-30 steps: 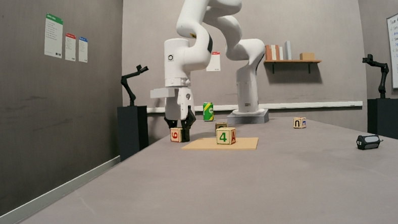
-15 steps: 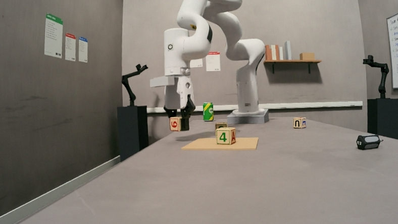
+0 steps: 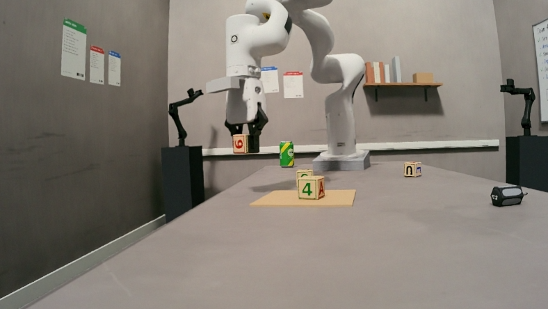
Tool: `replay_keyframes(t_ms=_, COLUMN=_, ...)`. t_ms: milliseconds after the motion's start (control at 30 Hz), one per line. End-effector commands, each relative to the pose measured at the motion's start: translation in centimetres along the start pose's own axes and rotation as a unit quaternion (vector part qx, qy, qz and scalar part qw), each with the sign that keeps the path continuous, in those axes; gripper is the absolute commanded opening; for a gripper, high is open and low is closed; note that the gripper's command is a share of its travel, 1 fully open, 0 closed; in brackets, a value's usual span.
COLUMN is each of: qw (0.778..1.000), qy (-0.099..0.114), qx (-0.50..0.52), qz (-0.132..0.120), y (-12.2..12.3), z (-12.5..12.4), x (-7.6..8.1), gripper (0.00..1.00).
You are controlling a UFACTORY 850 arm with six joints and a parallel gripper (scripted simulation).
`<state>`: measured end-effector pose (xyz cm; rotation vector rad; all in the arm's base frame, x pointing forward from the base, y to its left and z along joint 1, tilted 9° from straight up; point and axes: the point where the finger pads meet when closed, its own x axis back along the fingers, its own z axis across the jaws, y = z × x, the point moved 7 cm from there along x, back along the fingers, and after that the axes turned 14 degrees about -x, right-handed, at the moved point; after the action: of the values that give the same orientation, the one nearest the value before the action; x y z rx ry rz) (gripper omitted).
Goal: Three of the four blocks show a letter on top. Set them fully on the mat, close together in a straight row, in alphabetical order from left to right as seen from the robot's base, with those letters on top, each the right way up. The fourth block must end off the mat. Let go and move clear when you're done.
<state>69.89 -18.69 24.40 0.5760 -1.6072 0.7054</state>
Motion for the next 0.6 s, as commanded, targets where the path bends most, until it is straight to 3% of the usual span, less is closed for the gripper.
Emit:
replay_keyframes(t_ms=0, qw=1.000, qy=-0.001, qx=0.000, qz=0.001, y=-0.1, z=-0.1, x=0.2, gripper=0.44)
replay_keyframes(t_ms=267, qw=1.000, qy=-0.001, qx=-0.015, qz=0.001, y=0.1, z=-0.6, x=0.2, gripper=0.44)
replay_keyframes(t_ms=433, qw=0.996, qy=-0.001, qx=-0.092, qz=0.001, y=1.3, z=-3.6, x=0.2, gripper=0.44)
replay_keyframes(t_ms=500, qw=0.996, qy=-0.001, qx=-0.092, qz=0.001, y=1.3, z=-3.6, x=0.2, gripper=0.44)
replay_keyframes(t_ms=567, qw=0.990, qy=-0.001, qx=-0.140, qz=0.000, y=2.2, z=-5.4, x=0.2, gripper=0.44)
